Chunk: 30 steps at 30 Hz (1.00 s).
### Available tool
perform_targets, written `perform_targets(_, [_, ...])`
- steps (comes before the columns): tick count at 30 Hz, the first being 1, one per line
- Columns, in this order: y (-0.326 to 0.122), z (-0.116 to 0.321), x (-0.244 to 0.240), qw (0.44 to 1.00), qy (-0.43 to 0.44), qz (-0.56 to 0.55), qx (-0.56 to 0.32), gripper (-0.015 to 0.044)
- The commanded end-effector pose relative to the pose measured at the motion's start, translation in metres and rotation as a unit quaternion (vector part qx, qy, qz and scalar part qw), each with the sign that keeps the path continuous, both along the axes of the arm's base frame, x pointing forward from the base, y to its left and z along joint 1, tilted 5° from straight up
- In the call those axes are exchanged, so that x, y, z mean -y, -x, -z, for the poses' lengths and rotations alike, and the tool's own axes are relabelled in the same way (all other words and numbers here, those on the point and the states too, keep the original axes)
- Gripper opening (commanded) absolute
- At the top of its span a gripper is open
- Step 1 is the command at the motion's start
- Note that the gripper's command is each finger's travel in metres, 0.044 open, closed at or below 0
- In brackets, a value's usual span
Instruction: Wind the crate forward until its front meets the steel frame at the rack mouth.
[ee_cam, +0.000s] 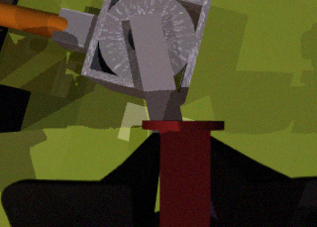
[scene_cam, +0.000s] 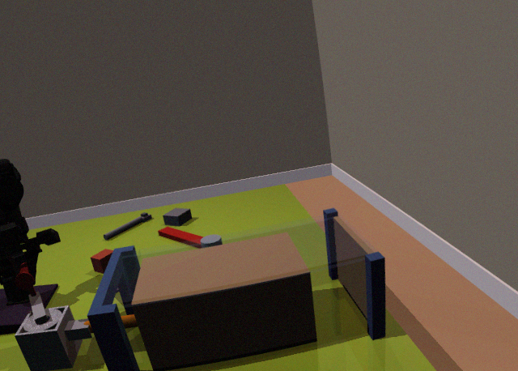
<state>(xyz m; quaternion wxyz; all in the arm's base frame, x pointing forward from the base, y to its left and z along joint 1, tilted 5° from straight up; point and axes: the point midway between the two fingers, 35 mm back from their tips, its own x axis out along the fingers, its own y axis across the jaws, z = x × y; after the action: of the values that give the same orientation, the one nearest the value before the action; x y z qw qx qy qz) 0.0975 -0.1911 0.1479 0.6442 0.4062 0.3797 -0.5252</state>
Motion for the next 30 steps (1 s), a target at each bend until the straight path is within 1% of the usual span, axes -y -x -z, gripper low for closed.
perform_targets(1, [0.021,0.003,0.01,0.999,0.008,0.024,-0.026,0.0])
perform_targets(30, [0.049,0.006,0.039,0.999,0.01,0.024,-0.027,0.0])
